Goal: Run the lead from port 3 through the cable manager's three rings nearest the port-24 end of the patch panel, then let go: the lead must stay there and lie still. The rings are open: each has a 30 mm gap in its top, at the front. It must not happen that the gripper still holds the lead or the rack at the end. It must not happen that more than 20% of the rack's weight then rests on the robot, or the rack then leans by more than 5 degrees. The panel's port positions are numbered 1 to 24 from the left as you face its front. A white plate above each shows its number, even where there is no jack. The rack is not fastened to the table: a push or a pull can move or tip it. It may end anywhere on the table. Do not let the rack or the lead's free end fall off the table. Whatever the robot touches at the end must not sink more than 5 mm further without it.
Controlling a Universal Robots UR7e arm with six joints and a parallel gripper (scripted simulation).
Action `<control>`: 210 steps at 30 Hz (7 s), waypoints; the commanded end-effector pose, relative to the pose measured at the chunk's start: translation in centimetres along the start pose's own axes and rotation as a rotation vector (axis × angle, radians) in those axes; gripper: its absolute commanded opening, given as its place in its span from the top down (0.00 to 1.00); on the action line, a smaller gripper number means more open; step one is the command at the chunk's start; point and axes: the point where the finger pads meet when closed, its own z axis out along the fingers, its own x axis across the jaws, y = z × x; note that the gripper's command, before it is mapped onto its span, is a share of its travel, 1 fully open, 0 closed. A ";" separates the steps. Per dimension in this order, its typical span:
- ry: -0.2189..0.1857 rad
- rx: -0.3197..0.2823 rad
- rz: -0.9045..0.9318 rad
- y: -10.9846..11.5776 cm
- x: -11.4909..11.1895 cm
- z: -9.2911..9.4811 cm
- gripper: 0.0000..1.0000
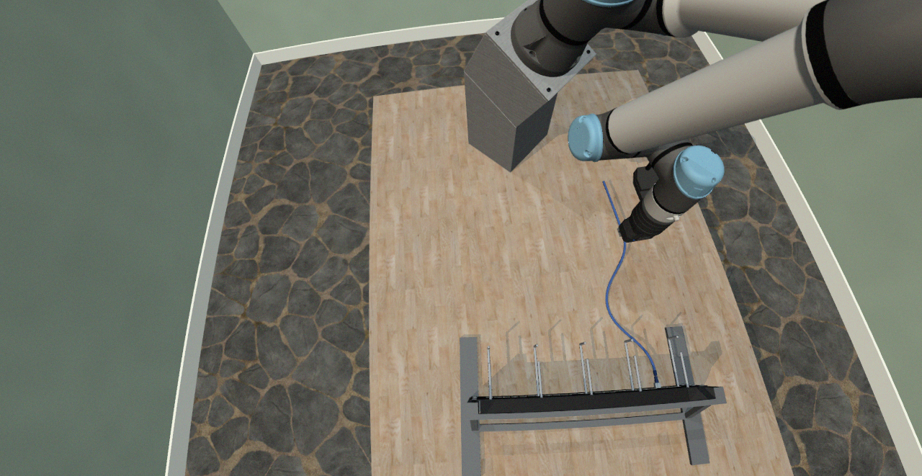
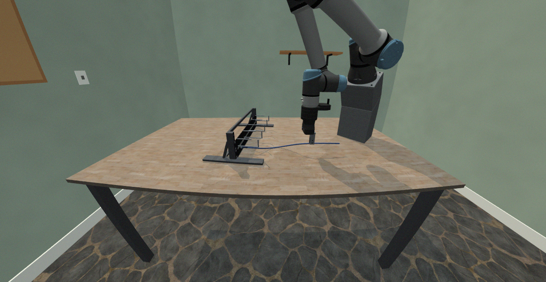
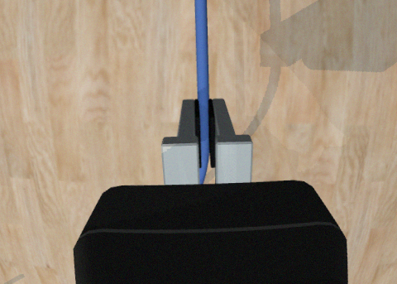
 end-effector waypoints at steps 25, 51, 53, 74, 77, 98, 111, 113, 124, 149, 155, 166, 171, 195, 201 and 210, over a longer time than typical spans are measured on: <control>-0.002 -0.007 -0.626 10.4 -13.9 -4.8 1.00; -0.004 -0.005 -1.131 18.7 -25.2 -8.8 1.00; -0.003 -0.004 -1.172 19.3 -26.2 -9.1 1.00; -0.002 -0.003 -1.430 23.5 -32.0 -10.9 1.00; -0.002 -0.003 -1.438 23.6 -32.2 -11.0 1.00; -0.006 -0.002 -1.450 23.9 -32.5 -11.2 1.00; -0.006 -0.002 -1.450 23.9 -32.5 -11.2 1.00; -0.006 -0.002 -1.450 23.9 -32.5 -11.2 1.00; -0.006 -0.002 -1.450 23.9 -32.5 -11.2 1.00; -0.005 -0.002 -1.451 24.0 -32.6 -11.2 1.00; -0.005 -0.002 -1.451 24.0 -32.6 -11.2 1.00; -0.005 -0.002 -1.451 24.0 -32.6 -11.2 1.00; -0.005 -0.002 -1.451 24.0 -32.6 -11.2 1.00; -0.003 -0.001 -1.449 23.9 -32.6 -10.2 1.00; -0.002 -0.001 -1.450 23.9 -32.5 -9.7 1.00; -0.001 -0.001 -1.453 24.0 -32.4 -8.2 1.00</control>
